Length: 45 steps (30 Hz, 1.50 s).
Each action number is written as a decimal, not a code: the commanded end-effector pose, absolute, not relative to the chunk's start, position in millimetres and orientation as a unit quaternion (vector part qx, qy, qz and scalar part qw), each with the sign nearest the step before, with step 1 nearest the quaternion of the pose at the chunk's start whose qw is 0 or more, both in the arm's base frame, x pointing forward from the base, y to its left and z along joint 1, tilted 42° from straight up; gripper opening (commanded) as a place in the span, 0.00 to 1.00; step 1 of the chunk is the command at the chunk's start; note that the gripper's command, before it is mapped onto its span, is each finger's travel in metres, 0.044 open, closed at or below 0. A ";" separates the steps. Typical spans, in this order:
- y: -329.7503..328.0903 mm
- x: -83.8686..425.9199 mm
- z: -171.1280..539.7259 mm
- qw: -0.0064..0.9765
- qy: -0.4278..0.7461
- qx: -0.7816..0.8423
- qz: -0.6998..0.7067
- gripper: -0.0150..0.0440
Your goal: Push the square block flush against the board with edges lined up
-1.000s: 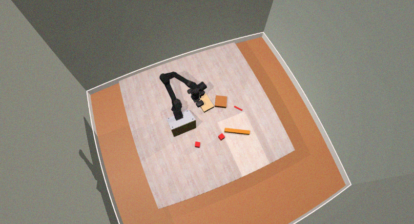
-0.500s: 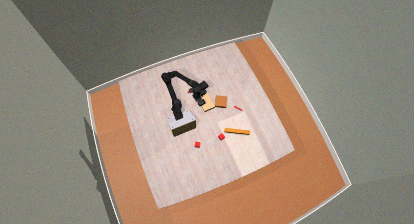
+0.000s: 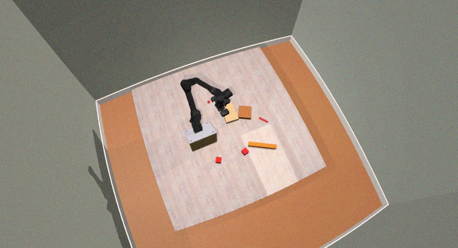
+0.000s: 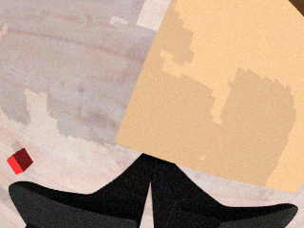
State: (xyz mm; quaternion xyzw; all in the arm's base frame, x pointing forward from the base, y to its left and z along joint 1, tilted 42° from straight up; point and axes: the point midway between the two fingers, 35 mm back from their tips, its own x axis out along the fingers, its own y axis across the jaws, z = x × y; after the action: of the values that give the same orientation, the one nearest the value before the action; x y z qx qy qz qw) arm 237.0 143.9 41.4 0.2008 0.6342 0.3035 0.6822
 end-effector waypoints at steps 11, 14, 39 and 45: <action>144.3 254.0 41.8 0.684 0.632 0.198 0.305 0.25; 144.3 257.2 41.9 0.684 0.632 0.198 0.305 0.25; 142.7 284.5 41.4 0.685 0.632 0.198 0.305 0.25; 142.0 291.1 41.0 0.685 0.631 0.198 0.305 0.25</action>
State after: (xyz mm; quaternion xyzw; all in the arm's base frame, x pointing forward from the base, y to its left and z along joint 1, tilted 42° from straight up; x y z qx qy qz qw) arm 286.6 142.6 43.1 0.2004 0.6315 0.3050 0.6841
